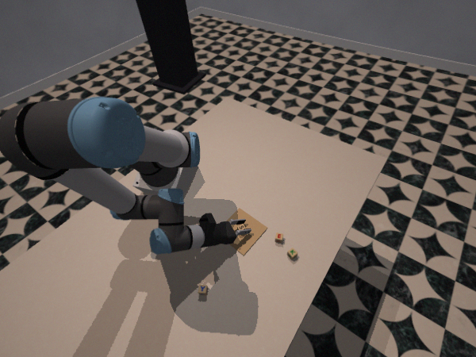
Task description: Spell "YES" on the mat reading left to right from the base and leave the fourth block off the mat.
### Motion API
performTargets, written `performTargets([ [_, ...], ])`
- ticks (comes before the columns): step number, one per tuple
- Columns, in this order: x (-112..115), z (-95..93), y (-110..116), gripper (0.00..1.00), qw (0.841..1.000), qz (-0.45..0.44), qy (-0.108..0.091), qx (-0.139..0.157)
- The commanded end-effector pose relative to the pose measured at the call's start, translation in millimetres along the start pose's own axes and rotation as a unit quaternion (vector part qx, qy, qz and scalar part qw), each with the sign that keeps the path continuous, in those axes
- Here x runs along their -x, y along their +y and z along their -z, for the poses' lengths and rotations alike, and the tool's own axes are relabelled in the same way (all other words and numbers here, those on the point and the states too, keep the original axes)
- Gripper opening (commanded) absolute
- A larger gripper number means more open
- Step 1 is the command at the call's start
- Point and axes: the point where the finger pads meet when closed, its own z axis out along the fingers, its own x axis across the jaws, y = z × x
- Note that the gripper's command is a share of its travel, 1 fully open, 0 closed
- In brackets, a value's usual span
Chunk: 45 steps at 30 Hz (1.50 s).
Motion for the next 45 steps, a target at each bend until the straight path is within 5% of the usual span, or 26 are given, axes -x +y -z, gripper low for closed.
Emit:
performTargets([
  [1,0,0.3,1,0.79,1.000,0.000,0.000,0.001],
  [26,1,24.0,-40,0.79,1.000,0.000,-0.001,0.000],
  [45,2,26.0,-44,0.79,1.000,0.001,-0.003,0.022],
])
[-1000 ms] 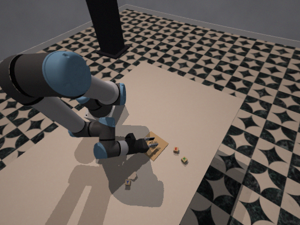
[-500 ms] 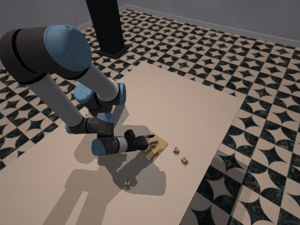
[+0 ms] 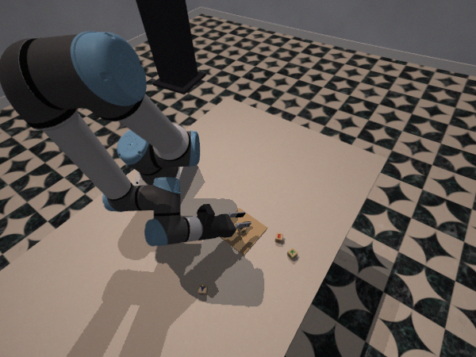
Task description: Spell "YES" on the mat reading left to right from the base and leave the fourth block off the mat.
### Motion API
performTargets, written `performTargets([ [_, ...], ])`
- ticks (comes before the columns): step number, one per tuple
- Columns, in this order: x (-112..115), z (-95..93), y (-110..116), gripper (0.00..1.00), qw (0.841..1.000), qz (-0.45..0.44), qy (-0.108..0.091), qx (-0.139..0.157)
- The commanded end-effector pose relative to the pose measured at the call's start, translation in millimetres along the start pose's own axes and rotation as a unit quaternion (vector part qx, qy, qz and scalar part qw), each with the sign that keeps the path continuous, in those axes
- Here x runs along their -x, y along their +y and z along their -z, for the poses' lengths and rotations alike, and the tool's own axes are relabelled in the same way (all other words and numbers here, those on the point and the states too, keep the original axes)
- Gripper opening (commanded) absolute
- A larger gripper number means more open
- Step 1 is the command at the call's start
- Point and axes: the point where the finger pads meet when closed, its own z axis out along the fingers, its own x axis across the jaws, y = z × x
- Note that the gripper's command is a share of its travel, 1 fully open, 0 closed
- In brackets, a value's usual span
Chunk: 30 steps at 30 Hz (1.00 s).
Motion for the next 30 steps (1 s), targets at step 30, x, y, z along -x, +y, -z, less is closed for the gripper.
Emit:
performTargets([
  [30,-2,8.7,-19,0.79,0.954,0.002,0.002,0.300],
])
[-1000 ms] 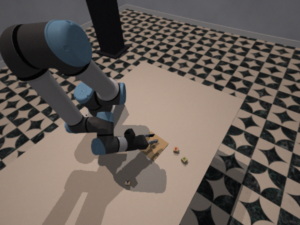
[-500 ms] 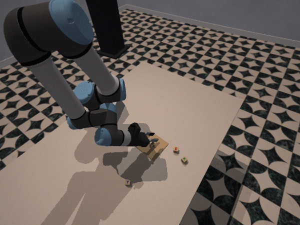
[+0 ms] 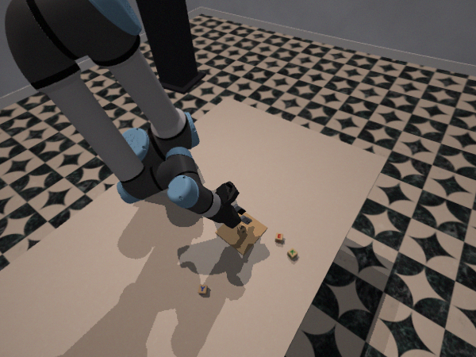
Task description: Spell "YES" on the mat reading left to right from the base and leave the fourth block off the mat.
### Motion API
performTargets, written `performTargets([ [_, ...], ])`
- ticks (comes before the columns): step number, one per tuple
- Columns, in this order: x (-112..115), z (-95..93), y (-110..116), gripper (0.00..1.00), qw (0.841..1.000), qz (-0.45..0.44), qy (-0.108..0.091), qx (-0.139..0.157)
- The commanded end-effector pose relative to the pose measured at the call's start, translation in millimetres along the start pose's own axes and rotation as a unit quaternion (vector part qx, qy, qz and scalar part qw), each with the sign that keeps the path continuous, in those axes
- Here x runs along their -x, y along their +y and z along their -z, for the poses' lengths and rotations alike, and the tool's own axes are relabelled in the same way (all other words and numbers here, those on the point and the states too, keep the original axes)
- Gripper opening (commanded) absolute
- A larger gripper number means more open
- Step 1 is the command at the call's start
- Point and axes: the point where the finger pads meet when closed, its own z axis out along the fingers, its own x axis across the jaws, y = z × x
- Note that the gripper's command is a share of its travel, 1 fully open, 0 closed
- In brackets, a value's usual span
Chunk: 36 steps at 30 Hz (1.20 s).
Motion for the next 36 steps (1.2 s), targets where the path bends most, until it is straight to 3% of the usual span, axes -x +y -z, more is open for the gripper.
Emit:
performTargets([
  [1,-2.9,4.9,0.4,0.79,0.998,-0.006,0.004,0.069],
  [7,-2.2,7.0,-2.1,0.79,0.991,-0.007,0.002,0.133],
  [9,-2.2,7.0,-2.1,0.79,0.991,-0.007,0.002,0.133],
  [19,-2.3,11.9,-6.1,0.79,0.974,-0.008,0.001,0.227],
  [24,-2.7,13.4,-7.4,0.79,0.969,-0.007,0.003,0.247],
  [32,-2.9,13.8,-7.7,0.79,0.968,-0.007,0.003,0.252],
  [33,-2.6,13.8,-7.6,1.00,0.968,-0.007,0.003,0.252],
  [36,-1.7,13.7,-6.8,1.00,0.968,-0.008,0.003,0.252],
])
